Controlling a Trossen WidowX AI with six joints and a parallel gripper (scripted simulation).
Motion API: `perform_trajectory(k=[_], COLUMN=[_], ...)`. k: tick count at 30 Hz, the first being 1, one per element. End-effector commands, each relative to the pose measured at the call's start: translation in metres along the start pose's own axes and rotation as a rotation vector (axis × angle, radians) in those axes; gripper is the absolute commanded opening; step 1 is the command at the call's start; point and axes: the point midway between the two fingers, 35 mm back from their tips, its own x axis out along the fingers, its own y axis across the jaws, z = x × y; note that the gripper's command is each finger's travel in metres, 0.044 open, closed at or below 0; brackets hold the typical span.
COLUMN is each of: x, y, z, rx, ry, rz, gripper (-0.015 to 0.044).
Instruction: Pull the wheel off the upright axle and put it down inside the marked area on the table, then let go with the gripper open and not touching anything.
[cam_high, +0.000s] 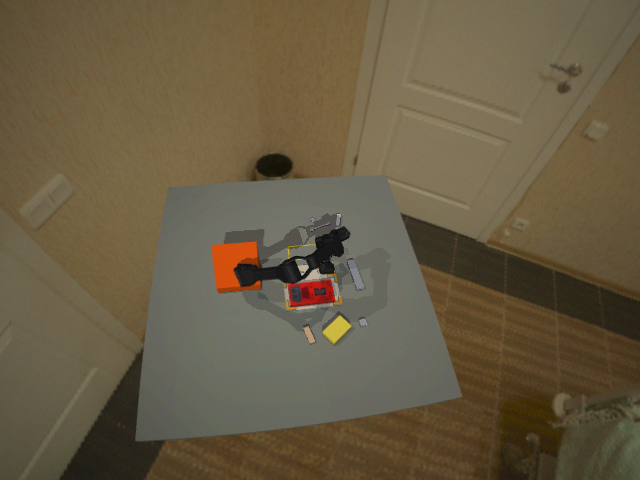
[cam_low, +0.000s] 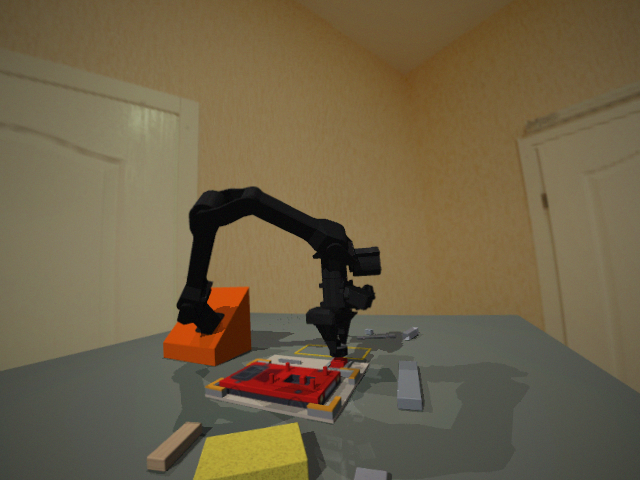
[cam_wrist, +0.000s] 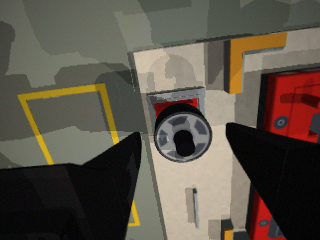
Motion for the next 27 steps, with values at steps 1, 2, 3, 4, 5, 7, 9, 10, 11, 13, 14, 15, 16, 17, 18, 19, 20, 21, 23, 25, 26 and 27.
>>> perform_trajectory(k=[1, 2, 3, 4, 5, 7, 9, 10, 11, 13, 14, 15, 16, 17, 18, 19, 20, 21, 23, 25, 26, 27], x=[0.0079, 0.0079, 0.0079, 0.0045, 0.0045, 0.0045, 0.0045, 0.0045, 0.0045, 0.0045, 0.0045, 0.0045, 0.0044, 0.0043, 0.0042, 0.004, 0.0037, 0.0034, 0.0027, 0.0021, 0.0018, 0.0014], y=[0.001, 0.001, 0.001, 0.0003, 0.0003, 0.0003, 0.0003, 0.0003, 0.0003, 0.0003, 0.0003, 0.0003, 0.0003, 0.0003, 0.0003, 0.0003, 0.0003, 0.0004, 0.0004, 0.0004, 0.0004, 0.0004], z=[-0.0022, -0.0022, -0.0022, -0.0006, -0.0006, -0.0006, -0.0006, -0.0006, -0.0006, -0.0006, -0.0006, -0.0006, -0.0006, -0.0006, -0.0006, -0.0006, -0.0006, -0.0006, -0.0005, -0.0005, -0.0005, -0.0005], rx=[-0.011, -0.011, -0.011, -0.001, -0.001, -0.001, -0.001, -0.001, -0.001, -0.001, -0.001, -0.001, -0.001, -0.001, -0.001, -0.001, -0.001, -0.002, -0.002, -0.002, -0.002, -0.002], ry=[-0.002, -0.002, -0.002, -0.001, -0.001, -0.001, -0.001, -0.001, -0.001, -0.001, -0.001, -0.001, -0.001, -0.001, -0.001, -0.001, -0.001, -0.001, -0.001, -0.001, -0.001, -0.001], rz=[-0.006, -0.006, -0.006, -0.001, -0.001, -0.001, -0.001, -0.001, -0.001, -0.001, -0.001, -0.001, -0.001, -0.001, -0.001, -0.001, -0.001, -0.001, -0.001, -0.001, -0.001, -0.001], gripper=[0.03, 0.03, 0.03, 0.0274, 0.0247, 0.0195, 0.0182, 0.0175, 0.0168, 0.0155, 0.0148, 0.0142, 0.0115, 0.0089, 0.0063, 0.0037, 0.001, 0.0, 0.0, 0.0, 0.0, 0.0])
